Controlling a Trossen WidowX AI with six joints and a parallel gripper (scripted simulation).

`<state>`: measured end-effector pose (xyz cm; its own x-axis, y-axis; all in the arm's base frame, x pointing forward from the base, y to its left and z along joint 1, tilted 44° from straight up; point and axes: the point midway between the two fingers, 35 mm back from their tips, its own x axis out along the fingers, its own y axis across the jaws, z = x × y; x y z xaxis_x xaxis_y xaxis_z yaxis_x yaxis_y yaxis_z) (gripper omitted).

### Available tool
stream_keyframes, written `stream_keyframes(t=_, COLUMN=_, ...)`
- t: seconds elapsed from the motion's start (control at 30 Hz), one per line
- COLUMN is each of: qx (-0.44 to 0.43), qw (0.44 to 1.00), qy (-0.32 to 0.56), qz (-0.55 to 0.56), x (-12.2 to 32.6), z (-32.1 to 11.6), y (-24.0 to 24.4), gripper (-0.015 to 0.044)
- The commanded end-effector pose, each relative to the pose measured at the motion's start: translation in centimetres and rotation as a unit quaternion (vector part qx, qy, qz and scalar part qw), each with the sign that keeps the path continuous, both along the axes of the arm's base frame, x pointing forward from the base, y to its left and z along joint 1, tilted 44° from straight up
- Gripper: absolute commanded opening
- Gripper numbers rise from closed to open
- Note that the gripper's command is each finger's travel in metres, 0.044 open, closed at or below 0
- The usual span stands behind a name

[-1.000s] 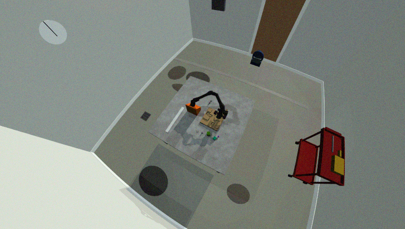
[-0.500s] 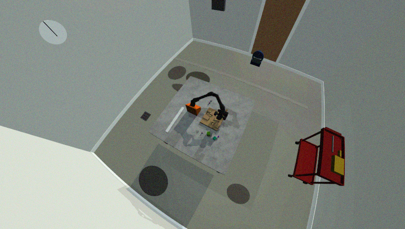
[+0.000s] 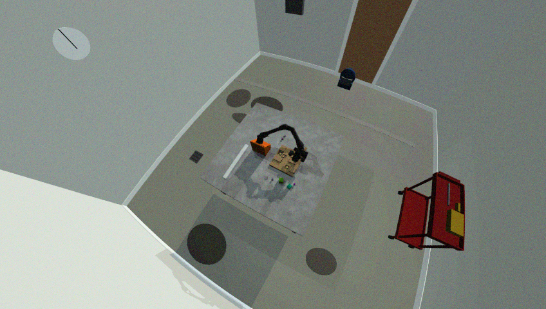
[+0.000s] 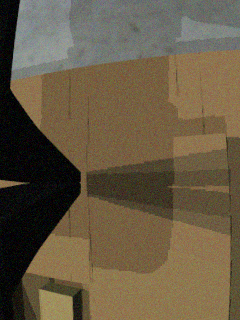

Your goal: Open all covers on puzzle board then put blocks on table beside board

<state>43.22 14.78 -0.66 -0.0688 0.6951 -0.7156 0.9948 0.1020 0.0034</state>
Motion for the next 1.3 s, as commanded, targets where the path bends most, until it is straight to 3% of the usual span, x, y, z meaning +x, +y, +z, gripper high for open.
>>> stream_keyframes(t=0.0, qx=0.001, qw=1.000, qy=-0.003, qz=0.002, x=0.1, z=0.4, y=-0.3, gripper=0.0000)
stream_keyframes(t=0.83, qx=0.001, qw=1.000, qy=-0.002, qz=0.002, x=0.3, z=2.2, y=-2.4, gripper=0.0000)
stream_keyframes(t=1.27, qx=0.010, qw=0.981, qy=-0.137, qz=0.137, x=-4.4, z=2.3, y=-4.2, gripper=0.0000)
